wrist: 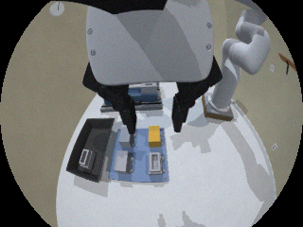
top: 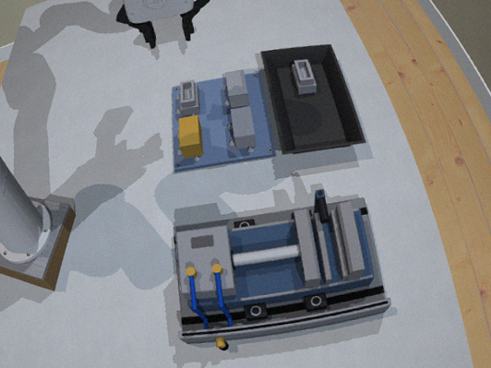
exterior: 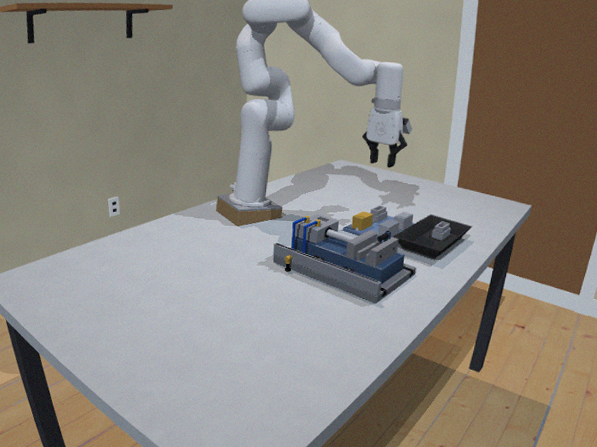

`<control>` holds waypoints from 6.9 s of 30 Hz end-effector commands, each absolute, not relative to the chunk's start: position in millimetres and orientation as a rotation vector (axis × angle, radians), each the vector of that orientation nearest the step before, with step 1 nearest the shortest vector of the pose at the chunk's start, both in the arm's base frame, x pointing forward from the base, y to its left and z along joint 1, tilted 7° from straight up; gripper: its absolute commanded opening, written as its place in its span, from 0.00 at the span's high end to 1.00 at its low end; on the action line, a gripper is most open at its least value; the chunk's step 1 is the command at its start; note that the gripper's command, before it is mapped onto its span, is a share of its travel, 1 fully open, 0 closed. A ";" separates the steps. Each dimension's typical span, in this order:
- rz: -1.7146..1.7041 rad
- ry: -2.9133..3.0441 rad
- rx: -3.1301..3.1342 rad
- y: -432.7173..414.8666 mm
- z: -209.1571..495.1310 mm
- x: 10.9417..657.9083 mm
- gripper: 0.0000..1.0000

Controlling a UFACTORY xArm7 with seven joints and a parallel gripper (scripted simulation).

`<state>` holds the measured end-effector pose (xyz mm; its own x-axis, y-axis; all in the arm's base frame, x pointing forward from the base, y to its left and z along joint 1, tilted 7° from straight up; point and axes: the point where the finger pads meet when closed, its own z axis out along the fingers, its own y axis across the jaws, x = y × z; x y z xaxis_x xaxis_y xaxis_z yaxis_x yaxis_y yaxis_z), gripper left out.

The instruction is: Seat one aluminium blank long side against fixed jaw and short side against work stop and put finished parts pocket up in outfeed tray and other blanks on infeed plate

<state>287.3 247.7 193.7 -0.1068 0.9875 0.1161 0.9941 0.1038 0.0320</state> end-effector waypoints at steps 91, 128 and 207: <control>-0.158 -2.288 -2.056 264.9 60.8 292.1 0.31; -0.158 -2.288 -2.056 265.7 60.8 293.2 0.31; -0.158 -2.288 -2.056 267.5 46.3 293.6 0.31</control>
